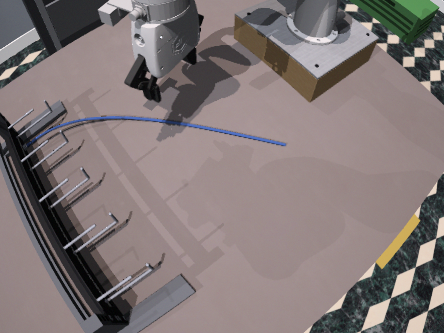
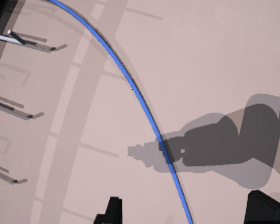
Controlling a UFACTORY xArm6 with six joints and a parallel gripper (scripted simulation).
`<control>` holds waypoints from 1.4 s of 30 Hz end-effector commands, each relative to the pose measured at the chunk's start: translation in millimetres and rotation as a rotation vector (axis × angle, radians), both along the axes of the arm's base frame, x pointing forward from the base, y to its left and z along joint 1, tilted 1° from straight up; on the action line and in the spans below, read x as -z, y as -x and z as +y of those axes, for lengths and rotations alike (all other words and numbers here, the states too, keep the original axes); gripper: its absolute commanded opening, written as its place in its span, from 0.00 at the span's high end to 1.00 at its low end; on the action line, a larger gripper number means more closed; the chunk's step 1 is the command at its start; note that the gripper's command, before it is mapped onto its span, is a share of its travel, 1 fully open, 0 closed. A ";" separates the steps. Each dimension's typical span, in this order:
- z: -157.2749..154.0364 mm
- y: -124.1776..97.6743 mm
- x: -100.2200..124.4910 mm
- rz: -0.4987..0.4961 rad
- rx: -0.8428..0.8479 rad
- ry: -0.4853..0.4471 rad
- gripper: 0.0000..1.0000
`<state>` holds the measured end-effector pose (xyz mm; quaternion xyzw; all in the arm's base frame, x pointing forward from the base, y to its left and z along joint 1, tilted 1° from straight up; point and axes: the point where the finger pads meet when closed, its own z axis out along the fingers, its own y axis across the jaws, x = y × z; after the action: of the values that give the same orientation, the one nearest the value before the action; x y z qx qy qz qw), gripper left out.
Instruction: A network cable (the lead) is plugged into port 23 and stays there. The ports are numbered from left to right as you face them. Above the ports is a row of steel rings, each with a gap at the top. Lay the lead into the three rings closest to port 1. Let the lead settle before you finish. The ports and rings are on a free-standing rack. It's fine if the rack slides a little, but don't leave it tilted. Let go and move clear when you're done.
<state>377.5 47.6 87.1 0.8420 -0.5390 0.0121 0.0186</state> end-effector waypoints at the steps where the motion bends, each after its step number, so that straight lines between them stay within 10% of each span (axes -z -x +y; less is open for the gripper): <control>1: 3.3 22.0 2.5 -0.017 0.010 -0.038 0.00; 8: 3.6 26.1 3.8 -0.017 0.013 -0.043 0.00; 9: 3.6 26.1 3.8 -0.017 0.013 -0.043 1.00; 42: 3.6 26.1 3.8 -0.017 0.013 -0.043 1.00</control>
<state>350.0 51.1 82.0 0.8387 -0.5446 0.0060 -0.0026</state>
